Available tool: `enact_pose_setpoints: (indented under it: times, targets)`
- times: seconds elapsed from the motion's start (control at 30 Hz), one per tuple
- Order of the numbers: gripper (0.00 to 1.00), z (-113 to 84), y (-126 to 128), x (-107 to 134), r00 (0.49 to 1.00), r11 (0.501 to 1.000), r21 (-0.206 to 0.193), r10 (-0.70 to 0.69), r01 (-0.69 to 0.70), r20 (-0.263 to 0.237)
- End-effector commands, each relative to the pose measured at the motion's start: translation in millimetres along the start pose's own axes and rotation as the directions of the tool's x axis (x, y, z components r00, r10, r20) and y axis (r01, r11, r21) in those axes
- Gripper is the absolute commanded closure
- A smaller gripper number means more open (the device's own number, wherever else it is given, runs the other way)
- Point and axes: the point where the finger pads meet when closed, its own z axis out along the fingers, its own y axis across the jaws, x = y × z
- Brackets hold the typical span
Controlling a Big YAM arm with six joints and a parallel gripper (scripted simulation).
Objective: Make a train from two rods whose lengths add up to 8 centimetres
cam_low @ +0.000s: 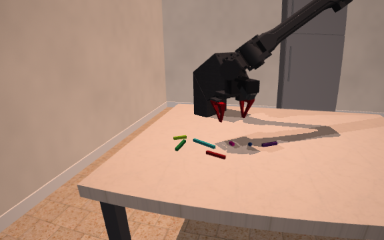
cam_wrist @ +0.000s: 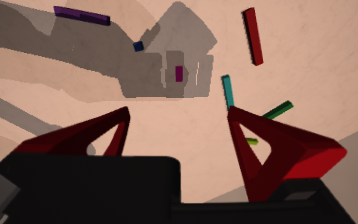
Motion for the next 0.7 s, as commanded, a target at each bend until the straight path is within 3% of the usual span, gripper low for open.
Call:
enact_pose_setpoints:
  times: [0.0,0.27,0.43,0.53,0.57,0.67]
  targets:
    - [0.00,1.4,-1.0,-3.2,1.000,1.000,-0.004,-0.016,0.016,0.005]
    - [0.00,1.8,0.1,-4.1,1.000,1.000,-0.005,-0.027,0.027,0.005]
    - [0.00,5.4,15.7,-16.4,0.974,0.974,0.001,-0.224,0.224,-0.004]
    - [0.00,4.9,15.5,-18.4,0.975,0.975,-0.001,-0.222,0.222,-0.004]
    - [0.00,8.0,23.4,-22.6,0.946,0.946,0.000,-0.324,0.324,-0.009]
    - [0.00,7.7,23.7,-22.8,0.948,0.948,-0.004,-0.319,0.319,-0.012]
